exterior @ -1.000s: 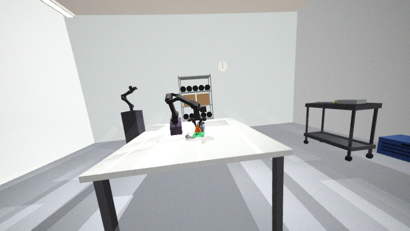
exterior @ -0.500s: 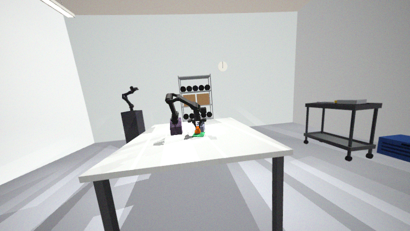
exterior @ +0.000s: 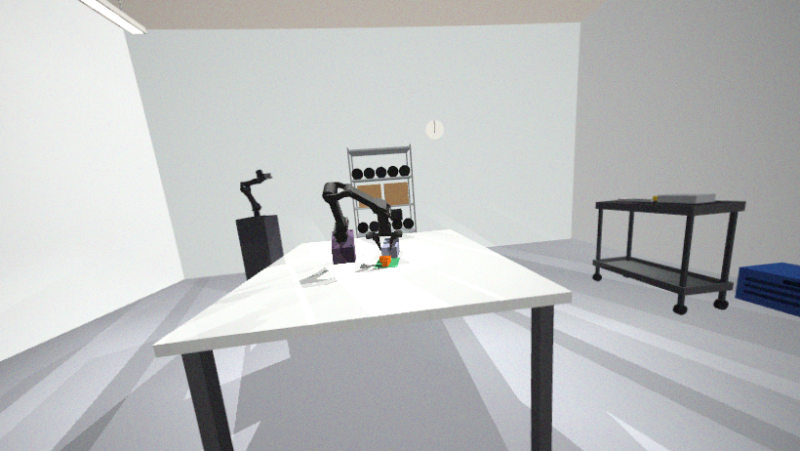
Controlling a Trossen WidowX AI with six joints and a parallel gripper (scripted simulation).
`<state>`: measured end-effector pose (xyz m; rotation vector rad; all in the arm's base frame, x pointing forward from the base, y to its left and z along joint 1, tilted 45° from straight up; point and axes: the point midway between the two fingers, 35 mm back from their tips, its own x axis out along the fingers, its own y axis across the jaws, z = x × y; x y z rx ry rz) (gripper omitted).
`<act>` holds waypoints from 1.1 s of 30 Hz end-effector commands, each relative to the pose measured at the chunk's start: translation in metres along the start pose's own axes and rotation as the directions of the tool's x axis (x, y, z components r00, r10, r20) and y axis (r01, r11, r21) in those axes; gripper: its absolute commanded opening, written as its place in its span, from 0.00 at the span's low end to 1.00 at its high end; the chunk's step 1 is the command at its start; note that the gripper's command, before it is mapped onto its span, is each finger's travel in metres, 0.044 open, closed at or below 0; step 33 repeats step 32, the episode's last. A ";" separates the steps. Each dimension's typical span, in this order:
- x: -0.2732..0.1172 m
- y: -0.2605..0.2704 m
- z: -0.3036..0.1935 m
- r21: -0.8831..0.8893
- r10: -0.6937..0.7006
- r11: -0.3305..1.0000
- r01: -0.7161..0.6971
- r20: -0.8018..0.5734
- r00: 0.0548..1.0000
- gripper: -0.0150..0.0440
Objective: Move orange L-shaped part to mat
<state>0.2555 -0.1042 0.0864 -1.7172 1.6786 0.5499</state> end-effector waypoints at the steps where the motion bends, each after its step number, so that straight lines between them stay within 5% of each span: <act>1: -0.019 -0.004 0.002 0.004 -0.006 1.000 0.006 0.007 1.000 0.83; 3: -0.043 -0.005 0.003 0.003 -0.005 1.000 0.005 0.011 1.000 0.92; 8: -0.086 -0.001 0.001 -0.001 -0.006 1.000 0.006 0.005 1.000 0.93; 33: -0.082 -0.003 0.002 -0.009 -0.014 1.000 0.014 0.004 1.000 0.93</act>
